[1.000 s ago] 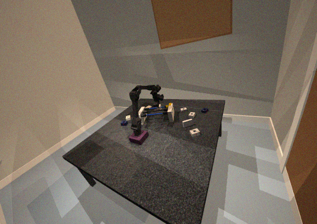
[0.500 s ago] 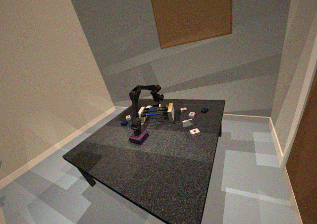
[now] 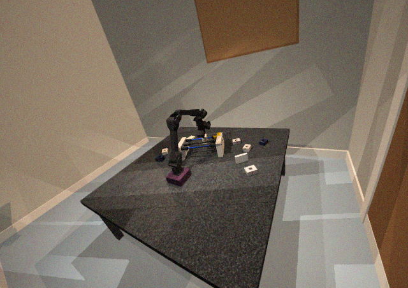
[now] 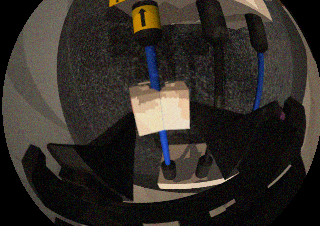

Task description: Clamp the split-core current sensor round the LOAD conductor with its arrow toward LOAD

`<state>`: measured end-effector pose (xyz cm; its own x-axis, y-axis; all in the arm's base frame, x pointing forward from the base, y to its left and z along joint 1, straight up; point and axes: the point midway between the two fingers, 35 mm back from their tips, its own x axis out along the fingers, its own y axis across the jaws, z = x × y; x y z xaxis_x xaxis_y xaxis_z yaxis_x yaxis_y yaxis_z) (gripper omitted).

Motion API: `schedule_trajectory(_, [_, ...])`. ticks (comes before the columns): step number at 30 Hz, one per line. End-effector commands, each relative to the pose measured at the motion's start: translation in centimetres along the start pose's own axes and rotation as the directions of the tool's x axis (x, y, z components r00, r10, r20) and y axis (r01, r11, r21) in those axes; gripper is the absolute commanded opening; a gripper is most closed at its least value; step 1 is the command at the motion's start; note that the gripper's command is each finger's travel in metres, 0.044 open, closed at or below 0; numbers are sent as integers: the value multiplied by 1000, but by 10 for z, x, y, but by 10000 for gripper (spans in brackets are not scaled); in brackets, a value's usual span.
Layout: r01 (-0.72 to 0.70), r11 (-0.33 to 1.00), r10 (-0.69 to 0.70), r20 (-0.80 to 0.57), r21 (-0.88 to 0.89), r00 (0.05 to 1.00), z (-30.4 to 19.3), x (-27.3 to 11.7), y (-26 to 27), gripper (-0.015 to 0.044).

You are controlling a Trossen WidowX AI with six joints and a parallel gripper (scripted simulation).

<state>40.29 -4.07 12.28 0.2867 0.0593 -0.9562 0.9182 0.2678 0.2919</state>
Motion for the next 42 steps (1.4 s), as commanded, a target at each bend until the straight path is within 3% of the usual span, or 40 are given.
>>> schedule_trajectory(1, [-2, 1000, 2, 1, 0, 1000, 0, -1, 0, 0])
schedule_trajectory(14, [8, 1000, -8, 0, 0, 1000, 0, -1, 1, 0])
schedule_trajectory(36, [229, 973, -229, -2, 4, 973, 0, 4, 15, 0])
schedule_trajectory(42, [204, 979, -204, -5, 4, 979, 1, 3, 13, 157])
